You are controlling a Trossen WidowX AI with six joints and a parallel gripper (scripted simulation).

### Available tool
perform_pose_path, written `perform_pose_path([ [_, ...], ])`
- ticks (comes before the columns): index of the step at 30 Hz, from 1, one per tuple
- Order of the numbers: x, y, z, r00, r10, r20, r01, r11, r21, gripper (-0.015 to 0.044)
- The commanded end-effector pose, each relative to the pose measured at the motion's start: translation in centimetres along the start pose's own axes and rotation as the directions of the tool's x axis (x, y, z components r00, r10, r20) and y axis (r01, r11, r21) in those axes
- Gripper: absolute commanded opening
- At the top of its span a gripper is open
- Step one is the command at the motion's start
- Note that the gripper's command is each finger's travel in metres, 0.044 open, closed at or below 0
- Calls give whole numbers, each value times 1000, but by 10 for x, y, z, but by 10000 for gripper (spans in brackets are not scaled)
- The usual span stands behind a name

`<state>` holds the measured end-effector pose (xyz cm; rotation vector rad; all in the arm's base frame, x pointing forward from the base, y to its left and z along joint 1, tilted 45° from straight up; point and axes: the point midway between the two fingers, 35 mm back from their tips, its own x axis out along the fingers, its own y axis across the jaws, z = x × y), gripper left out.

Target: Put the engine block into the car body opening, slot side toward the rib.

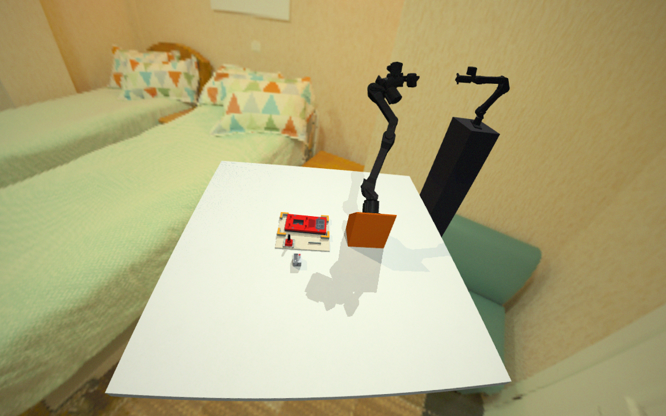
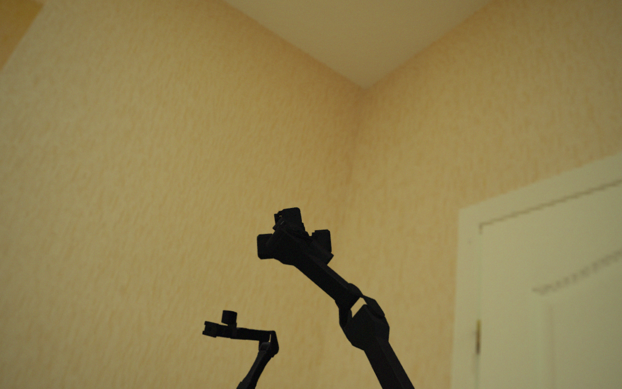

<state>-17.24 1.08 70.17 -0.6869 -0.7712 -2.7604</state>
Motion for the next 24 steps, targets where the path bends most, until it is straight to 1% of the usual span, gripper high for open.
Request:
perform_pose_path([
  [1, 0, 0, 0, 1000, 0, 0, 0, 1000, 0, 426],
  [2, -1, 2, 1, 1000, 4, 3, -4, 1000, -2, 440],
  [6, -22, 35, 13, 994, 95, 57, -92, 995, -39, 440],
  [13, -57, 76, 34, 965, 216, 147, -224, 974, 44, 440],
  [21, -111, 127, 61, 887, 381, 259, -430, 886, 170, 440],
  [24, -145, 149, 70, 836, 463, 294, -520, 839, 157, 440],
])
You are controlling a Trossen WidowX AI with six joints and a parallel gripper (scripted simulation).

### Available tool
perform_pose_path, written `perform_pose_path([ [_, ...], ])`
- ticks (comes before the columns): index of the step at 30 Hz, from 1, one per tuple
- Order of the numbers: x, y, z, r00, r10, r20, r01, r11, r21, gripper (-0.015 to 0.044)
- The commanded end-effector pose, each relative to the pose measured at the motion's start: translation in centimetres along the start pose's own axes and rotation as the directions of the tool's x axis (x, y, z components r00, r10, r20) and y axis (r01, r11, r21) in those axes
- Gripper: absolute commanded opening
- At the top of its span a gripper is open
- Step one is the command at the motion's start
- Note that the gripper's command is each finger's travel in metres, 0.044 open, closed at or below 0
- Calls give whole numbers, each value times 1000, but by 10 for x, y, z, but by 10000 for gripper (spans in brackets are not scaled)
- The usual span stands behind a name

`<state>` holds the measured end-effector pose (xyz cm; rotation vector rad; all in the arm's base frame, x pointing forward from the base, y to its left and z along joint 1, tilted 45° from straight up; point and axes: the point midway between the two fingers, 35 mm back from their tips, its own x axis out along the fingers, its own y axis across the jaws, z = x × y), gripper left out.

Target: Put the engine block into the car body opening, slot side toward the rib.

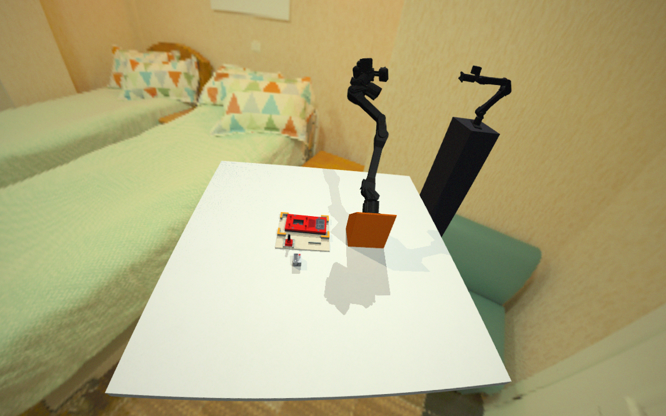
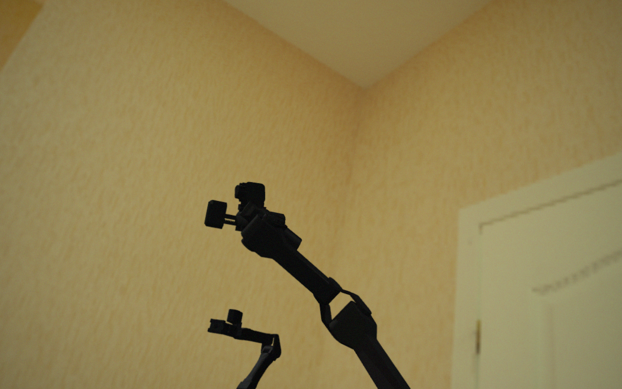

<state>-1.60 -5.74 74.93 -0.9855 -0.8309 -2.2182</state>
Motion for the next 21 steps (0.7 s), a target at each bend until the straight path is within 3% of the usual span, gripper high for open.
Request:
perform_pose_path([
  [1, -25, 46, 12, 991, 130, 36, -131, 991, 39, 440],
  [7, -48, 85, 24, 966, 248, 73, -255, 960, 120, 440],
  [21, -156, 186, 69, 792, 576, 202, -610, 736, 294, 440],
])
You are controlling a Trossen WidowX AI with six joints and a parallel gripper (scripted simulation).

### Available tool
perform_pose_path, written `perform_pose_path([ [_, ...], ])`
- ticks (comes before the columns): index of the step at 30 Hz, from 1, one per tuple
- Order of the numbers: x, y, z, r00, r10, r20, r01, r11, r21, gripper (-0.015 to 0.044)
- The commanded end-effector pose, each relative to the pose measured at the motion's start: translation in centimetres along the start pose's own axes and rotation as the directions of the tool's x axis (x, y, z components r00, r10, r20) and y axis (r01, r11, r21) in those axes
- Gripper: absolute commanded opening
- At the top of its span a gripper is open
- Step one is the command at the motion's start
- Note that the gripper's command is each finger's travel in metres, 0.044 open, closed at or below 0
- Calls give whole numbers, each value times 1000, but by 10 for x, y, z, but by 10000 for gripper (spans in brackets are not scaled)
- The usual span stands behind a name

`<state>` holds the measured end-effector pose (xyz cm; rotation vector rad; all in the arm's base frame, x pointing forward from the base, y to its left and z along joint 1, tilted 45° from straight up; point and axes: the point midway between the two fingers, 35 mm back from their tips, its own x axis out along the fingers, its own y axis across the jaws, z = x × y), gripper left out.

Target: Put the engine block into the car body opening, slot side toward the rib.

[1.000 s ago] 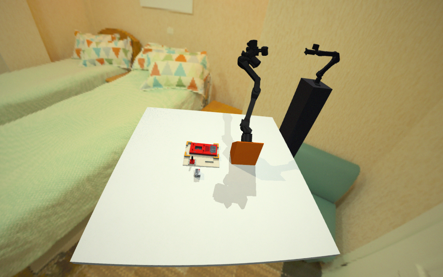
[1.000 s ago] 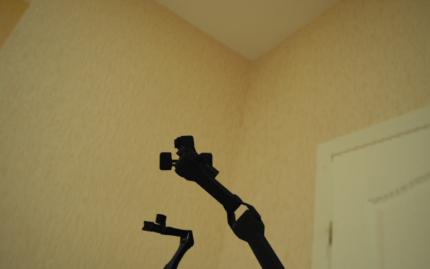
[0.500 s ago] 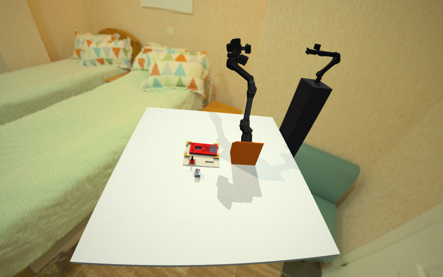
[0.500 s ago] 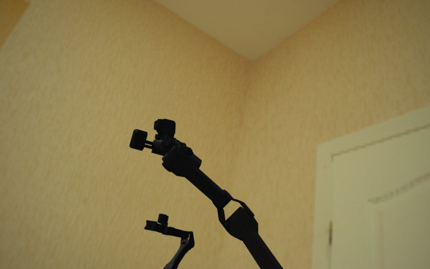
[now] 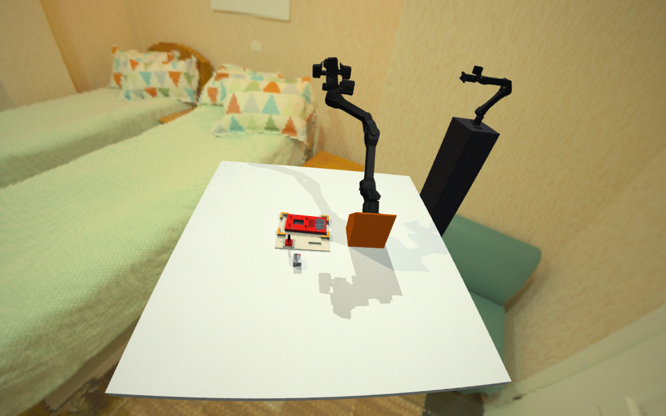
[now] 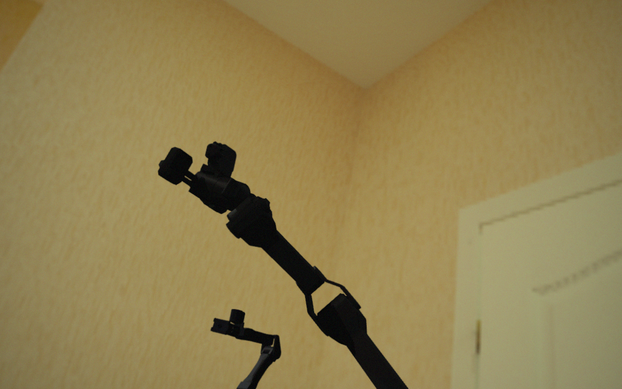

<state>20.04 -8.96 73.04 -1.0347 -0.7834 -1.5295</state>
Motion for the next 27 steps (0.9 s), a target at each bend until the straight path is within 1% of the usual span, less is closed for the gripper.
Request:
perform_pose_path([
  [1, -13, 41, 3, 994, 112, 4, -112, 990, 83, 440],
  [7, -35, 94, 6, 964, 267, 11, -264, 942, 208, 440],
  [14, -70, 150, 10, 896, 443, 21, -422, 838, 347, 440],
  [20, -108, 192, 8, 810, 586, -12, -528, 738, 421, 440],
  [27, -153, 238, 9, 705, 709, -26, -587, 604, 539, 440],
])
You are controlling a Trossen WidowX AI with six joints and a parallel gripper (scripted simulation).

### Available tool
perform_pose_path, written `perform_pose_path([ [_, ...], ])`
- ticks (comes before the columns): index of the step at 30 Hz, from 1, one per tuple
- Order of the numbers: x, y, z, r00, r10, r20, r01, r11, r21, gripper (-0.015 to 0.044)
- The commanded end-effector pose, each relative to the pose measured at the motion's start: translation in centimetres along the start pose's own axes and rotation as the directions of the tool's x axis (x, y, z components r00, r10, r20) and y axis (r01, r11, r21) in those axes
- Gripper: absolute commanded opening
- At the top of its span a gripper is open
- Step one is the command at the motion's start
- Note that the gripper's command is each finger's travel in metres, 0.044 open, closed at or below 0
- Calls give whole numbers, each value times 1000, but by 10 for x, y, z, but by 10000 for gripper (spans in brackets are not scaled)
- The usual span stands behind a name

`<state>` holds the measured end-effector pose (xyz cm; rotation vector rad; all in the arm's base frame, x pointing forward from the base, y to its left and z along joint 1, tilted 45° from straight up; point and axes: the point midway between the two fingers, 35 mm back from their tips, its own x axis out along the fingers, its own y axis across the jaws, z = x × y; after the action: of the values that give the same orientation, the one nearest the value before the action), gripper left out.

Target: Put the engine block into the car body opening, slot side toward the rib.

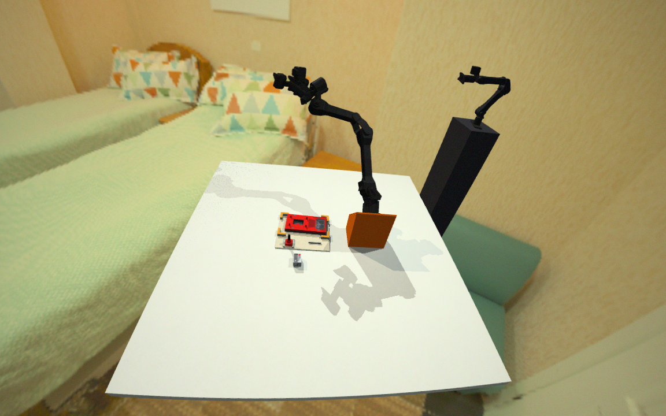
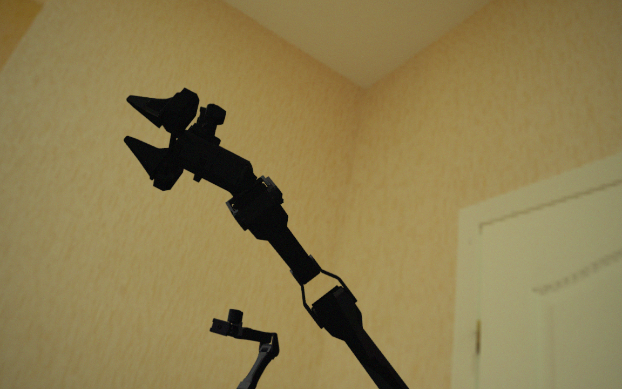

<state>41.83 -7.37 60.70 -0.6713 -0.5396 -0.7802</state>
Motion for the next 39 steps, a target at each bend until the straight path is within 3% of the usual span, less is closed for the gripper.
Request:
perform_pose_path([
  [1, -6, 38, -22, 994, 88, -66, -82, 993, 79, 440],
  [10, -29, 118, -70, 939, 272, -209, -208, 936, 286, 440],
  [19, -69, 192, -119, 829, 429, -358, -233, 848, 477, 440],
  [29, -136, 262, -174, 648, 553, -524, -139, 763, 632, 440],
  [39, -218, 313, -230, 421, 594, -686, 53, 738, 672, 440],
])
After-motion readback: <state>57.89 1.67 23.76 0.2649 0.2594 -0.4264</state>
